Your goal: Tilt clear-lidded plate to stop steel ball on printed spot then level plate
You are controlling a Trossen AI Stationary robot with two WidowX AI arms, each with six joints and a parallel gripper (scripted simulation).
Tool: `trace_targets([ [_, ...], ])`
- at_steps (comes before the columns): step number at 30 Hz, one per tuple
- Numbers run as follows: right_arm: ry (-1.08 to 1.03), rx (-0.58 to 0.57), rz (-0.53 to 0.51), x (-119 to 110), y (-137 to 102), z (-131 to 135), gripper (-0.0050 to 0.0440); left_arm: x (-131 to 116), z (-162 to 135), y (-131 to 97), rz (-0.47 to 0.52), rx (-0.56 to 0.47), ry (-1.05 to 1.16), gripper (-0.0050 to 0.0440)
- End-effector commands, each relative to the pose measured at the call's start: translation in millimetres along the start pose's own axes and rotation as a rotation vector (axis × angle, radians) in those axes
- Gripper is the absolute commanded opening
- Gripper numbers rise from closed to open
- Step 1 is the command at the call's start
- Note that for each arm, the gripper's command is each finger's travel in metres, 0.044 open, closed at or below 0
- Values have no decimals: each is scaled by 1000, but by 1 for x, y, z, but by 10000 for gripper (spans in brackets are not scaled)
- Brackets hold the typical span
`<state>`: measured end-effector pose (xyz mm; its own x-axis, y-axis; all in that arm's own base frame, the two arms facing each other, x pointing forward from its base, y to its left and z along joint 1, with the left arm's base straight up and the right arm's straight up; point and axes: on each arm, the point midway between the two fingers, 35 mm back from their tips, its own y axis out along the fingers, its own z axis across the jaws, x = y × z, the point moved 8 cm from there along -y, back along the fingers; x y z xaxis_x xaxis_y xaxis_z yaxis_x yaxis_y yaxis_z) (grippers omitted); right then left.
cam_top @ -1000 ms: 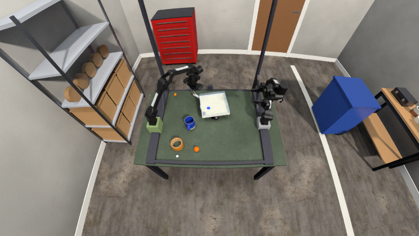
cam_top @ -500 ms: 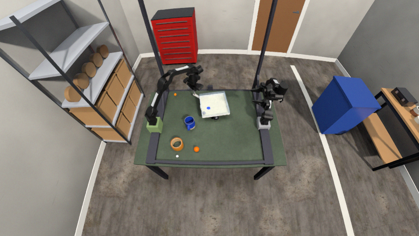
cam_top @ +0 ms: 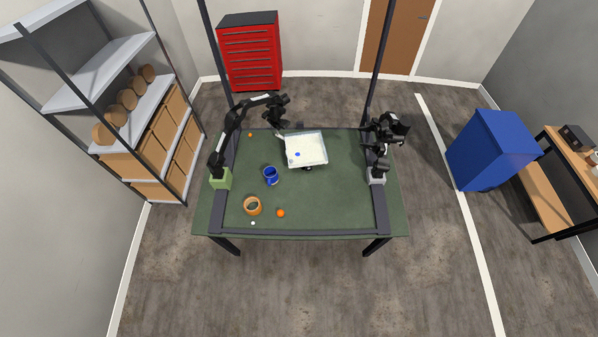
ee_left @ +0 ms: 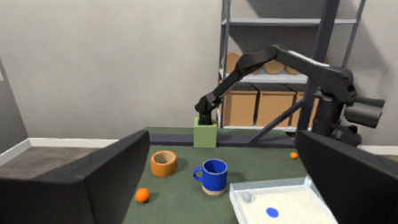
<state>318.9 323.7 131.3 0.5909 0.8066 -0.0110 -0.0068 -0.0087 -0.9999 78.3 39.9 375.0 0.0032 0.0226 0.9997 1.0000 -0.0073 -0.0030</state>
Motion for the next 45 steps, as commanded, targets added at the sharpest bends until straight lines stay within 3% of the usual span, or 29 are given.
trace_targets([
  [1, -6, -4, -54, 5, -16, 1, -50, 6, -1, 0, -3, 0, 23, 400],
  [45, -6, -3, -52, 6, -14, 2, -50, 6, -1, 0, -3, 0, 23, 400],
])
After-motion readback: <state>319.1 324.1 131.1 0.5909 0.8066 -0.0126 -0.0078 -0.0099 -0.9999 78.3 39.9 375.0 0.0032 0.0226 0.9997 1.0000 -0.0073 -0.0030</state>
